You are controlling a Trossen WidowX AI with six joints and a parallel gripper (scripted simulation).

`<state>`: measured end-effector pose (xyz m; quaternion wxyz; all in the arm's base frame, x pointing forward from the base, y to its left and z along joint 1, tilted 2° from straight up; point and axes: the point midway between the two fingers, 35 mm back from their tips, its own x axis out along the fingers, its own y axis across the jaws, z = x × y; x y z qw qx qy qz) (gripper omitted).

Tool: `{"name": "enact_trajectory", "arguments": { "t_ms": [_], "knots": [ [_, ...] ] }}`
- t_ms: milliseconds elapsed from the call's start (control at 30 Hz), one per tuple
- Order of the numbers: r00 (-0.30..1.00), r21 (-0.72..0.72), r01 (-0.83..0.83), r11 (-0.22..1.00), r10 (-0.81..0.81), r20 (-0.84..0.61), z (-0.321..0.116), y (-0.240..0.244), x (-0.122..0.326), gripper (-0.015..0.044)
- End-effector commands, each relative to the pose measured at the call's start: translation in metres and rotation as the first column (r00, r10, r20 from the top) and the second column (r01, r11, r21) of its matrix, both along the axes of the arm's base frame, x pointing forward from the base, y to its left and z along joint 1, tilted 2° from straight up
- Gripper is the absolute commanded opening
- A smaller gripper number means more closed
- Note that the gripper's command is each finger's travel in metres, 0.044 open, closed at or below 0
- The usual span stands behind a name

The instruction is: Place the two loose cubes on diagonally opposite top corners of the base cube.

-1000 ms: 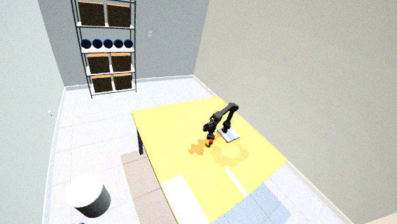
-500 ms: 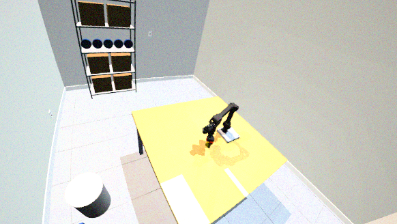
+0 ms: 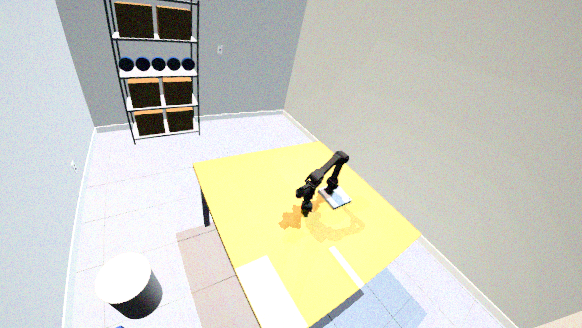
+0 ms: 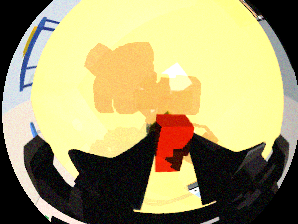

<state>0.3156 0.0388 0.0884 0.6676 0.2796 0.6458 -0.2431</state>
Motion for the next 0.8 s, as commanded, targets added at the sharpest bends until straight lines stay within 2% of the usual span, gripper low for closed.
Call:
{"name": "enact_trajectory", "arguments": {
  "t_ms": [0,767],
  "knots": [
    [1.000,0.008,0.009,1.000,-0.009,-0.010,-0.0083,0.0007,-0.0014,0.0105],
    [1.000,0.008,0.006,1.000,-0.006,-0.010,-0.0102,0.0008,-0.0014,0.0105]
  ]
}}
